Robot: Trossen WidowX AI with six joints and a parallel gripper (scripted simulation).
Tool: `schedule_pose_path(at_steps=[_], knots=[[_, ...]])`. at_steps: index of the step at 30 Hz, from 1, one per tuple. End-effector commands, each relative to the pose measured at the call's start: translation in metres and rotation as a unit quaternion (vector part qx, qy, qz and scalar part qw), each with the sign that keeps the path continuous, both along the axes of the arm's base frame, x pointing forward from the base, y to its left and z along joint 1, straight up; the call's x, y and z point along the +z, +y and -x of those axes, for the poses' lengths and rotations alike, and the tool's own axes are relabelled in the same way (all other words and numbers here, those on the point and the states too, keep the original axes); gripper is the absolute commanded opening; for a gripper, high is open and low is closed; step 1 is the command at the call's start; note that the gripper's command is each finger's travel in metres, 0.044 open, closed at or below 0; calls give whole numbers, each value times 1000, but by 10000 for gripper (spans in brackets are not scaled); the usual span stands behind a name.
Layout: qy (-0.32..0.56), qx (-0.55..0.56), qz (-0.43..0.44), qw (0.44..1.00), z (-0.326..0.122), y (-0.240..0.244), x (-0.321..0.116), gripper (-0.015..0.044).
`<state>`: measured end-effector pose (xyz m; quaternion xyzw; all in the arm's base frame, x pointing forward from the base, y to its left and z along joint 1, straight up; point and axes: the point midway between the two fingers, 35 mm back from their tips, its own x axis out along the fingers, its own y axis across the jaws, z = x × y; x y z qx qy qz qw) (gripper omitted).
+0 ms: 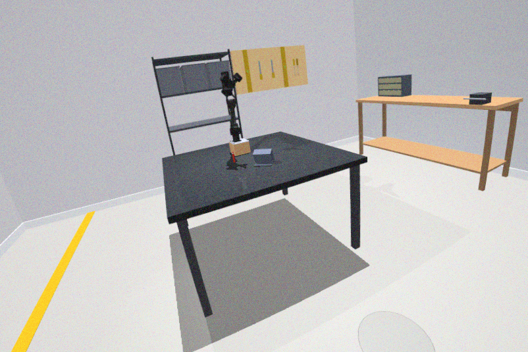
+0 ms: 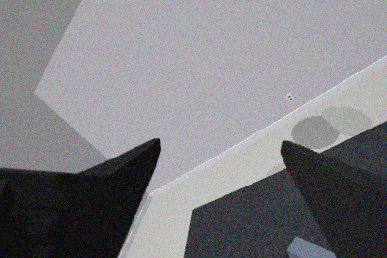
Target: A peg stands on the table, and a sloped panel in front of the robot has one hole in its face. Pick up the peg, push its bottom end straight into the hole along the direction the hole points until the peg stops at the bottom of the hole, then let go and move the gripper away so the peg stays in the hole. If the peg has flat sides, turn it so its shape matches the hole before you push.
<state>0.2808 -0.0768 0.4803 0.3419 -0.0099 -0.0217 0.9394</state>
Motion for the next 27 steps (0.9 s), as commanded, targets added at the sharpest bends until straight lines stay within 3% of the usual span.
schedule_pose_path(at_steps=[1, 14, 27], knots=[[61, -21, -2, 998, -20, -20, -41, 440], [242, -57, 3, 969, -51, -61, -161, 440], [426, -55, 16, 903, -40, -85, -282, 440]])
